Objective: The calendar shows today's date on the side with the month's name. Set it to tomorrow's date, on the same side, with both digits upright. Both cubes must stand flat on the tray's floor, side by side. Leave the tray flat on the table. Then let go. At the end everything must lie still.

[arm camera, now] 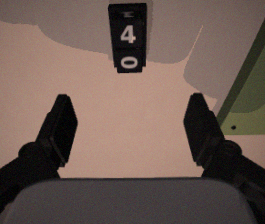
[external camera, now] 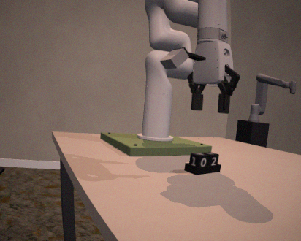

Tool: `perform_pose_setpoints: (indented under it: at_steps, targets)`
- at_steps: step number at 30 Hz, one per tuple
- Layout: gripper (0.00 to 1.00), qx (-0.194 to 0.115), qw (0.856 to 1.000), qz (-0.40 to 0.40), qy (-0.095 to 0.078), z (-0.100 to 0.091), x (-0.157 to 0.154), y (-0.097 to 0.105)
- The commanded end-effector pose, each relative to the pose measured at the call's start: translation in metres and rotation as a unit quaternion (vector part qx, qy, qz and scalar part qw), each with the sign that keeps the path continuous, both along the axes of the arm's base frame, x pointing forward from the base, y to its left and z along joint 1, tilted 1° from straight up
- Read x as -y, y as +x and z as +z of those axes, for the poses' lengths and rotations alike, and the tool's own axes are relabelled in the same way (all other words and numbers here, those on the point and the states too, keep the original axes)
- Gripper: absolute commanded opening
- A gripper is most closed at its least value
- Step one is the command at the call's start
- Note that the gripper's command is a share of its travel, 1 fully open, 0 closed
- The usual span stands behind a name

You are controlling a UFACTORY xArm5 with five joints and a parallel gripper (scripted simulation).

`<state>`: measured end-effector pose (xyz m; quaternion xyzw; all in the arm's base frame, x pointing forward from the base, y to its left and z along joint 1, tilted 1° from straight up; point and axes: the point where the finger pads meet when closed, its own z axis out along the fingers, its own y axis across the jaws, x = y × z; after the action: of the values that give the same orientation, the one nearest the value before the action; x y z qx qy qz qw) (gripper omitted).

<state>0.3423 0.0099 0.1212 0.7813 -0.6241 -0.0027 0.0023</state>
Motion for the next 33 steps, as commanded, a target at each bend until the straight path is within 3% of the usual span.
perform_pose_setpoints:
  at_steps: [1, 10, 12, 14, 18, 27, 29, 31, 33]
  targets:
    - [1.0, 0.002, 0.999, -0.051, 0.0, 0.0, 0.002, -0.001]
    - [1.0, 0.002, 0.981, -0.194, -0.001, -0.002, 0.009, -0.006]
    - [1.0, 0.002, 0.981, -0.194, -0.001, -0.002, 0.009, -0.006]
    - [1.0, 0.002, 0.969, -0.248, -0.001, -0.003, 0.012, -0.008]
    - [1.0, 0.002, 0.958, -0.285, -0.001, -0.003, 0.013, -0.009]
    - [1.0, 0.002, 0.908, -0.419, -0.002, -0.006, 0.02, -0.014]
    - [1.0, 0.002, 0.908, -0.419, -0.002, -0.006, 0.02, -0.014]
    - [1.0, 0.002, 0.883, -0.469, -0.002, -0.006, 0.022, -0.016]
    - [1.0, 0.002, 0.876, -0.482, -0.002, -0.007, 0.023, -0.017]
